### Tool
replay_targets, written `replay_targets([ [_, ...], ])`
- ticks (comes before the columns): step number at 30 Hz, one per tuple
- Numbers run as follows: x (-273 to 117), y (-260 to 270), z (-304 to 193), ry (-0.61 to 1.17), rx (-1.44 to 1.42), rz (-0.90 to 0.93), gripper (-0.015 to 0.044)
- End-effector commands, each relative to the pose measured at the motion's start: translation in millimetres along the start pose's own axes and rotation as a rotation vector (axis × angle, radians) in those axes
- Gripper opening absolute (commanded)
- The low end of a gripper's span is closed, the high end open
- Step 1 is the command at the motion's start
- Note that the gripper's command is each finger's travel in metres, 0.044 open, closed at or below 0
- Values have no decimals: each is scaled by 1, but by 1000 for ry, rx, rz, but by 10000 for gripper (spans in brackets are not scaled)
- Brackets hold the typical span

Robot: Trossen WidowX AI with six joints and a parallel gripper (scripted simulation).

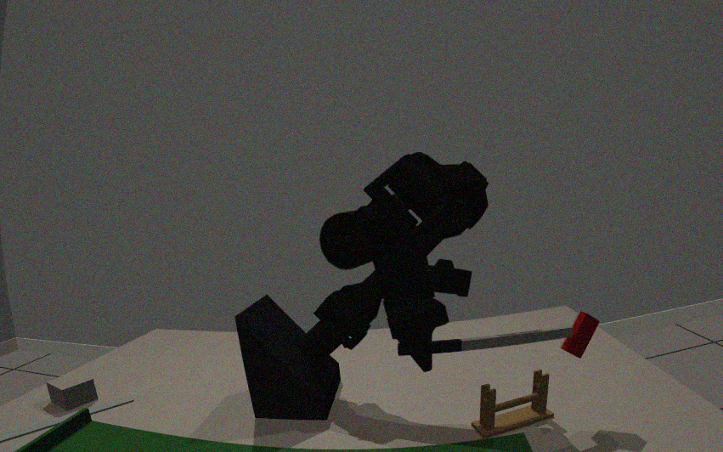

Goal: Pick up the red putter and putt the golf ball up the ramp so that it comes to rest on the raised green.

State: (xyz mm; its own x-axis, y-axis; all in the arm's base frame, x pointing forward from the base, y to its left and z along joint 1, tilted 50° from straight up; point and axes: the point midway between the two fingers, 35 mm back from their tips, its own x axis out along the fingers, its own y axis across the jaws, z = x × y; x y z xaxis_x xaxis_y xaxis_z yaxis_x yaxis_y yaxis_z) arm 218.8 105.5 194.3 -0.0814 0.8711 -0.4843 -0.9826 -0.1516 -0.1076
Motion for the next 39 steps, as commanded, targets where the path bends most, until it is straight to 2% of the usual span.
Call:
replay_targets([
  [1, -1, -3, -7, 9, 43, -3, 0],
  [17, -37, -24, -101, 118, 567, -52, 0],
  [39, -84, 5, -232, 215, 1249, -119, 0],
])
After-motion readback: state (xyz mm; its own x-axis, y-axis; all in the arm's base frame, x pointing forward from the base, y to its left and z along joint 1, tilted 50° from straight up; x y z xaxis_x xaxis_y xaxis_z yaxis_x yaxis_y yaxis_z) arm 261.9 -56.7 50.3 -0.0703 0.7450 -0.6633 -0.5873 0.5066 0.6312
